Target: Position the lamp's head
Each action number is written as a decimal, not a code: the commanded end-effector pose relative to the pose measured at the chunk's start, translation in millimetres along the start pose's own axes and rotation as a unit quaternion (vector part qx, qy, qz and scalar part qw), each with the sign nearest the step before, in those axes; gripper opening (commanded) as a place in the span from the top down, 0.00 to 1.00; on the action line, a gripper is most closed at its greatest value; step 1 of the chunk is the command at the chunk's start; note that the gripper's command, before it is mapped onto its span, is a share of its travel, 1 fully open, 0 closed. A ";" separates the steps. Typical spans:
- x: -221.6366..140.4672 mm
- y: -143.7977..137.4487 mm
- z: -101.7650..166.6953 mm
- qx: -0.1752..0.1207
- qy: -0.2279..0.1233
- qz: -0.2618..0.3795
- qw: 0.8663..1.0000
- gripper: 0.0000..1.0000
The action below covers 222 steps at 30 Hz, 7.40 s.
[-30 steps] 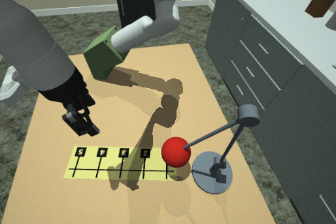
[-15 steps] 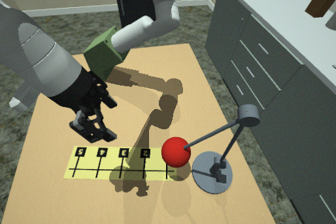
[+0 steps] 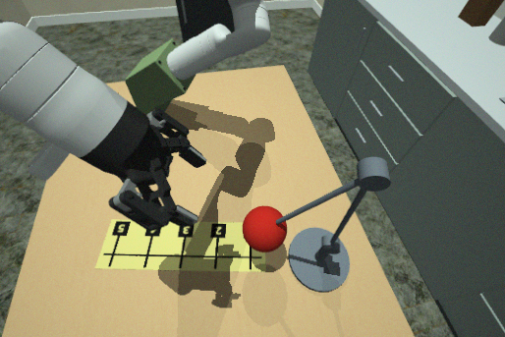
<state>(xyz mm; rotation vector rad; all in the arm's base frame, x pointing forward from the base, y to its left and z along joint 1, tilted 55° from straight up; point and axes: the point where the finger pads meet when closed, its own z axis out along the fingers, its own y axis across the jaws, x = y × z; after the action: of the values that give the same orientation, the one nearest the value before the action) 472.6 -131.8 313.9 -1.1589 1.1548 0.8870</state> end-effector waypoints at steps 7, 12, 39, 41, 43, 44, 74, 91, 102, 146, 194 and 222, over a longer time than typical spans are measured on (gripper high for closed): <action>-28.4 -24.4 -2.3 0.022 -0.068 0.055 0.996 0.00; -43.2 -35.6 -3.5 0.032 -0.101 0.082 0.991 0.00; -26.3 29.2 75.4 0.030 -0.107 0.085 0.990 0.00; -24.8 34.3 82.1 0.030 -0.108 0.086 0.990 0.00; -23.3 39.4 88.7 0.029 -0.109 0.086 0.990 0.00; -22.5 42.0 92.1 0.029 -0.109 0.086 0.990 0.00; -35.6 38.8 157.5 0.032 -0.109 0.086 0.990 0.00; -43.8 36.0 193.9 0.035 -0.110 0.087 0.990 0.00; -46.6 35.9 207.8 0.034 -0.110 0.088 0.989 0.00; -47.0 37.9 211.8 0.030 -0.110 0.088 0.990 1.00; 22.0 23.5 216.7 -0.025 -0.114 0.029 0.993 1.00; 19.0 23.4 214.9 -0.025 -0.118 0.027 0.992 0.00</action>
<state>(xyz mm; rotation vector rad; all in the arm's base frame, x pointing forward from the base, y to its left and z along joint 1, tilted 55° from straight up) 499.8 83.1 291.1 -1.0359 0.9802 1.0714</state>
